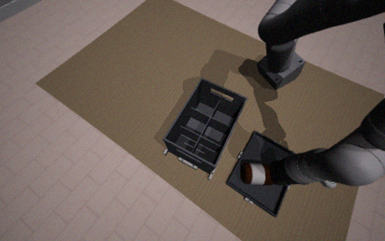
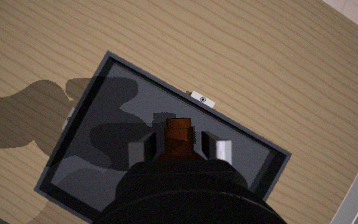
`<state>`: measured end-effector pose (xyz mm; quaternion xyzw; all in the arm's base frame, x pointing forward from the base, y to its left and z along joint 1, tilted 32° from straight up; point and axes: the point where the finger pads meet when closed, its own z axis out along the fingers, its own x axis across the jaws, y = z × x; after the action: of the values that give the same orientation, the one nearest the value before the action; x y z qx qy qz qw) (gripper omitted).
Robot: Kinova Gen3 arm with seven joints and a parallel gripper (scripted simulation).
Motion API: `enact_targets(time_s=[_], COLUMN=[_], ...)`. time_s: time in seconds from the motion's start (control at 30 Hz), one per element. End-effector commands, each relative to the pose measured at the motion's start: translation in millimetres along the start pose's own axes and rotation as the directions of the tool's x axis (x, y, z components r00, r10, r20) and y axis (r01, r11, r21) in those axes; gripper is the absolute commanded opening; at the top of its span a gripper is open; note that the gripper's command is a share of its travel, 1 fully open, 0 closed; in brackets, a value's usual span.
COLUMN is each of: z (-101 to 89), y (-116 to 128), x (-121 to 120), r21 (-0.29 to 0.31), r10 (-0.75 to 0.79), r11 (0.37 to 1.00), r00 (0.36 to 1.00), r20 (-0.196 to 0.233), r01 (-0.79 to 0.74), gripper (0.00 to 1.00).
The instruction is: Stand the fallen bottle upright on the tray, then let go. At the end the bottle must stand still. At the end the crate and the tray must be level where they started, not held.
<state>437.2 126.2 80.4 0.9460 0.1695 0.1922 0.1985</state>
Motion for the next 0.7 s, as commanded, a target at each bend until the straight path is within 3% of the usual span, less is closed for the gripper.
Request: enact_targets(time_s=[0.0,0.63,0.67], z=[-0.4,-0.4,-0.4], y=[-0.3,-0.3,-0.3], x=[0.4,0.4,0.4], r21=[0.001,0.001,0.001], r10=[0.0,0.0,0.0], r11=[1.0,1.0,1.0], r00=[1.0,1.0,1.0], r20=[-0.001,-0.001,-0.001], r01=[0.0,0.0,0.0], gripper=[1.0,1.0,0.0])
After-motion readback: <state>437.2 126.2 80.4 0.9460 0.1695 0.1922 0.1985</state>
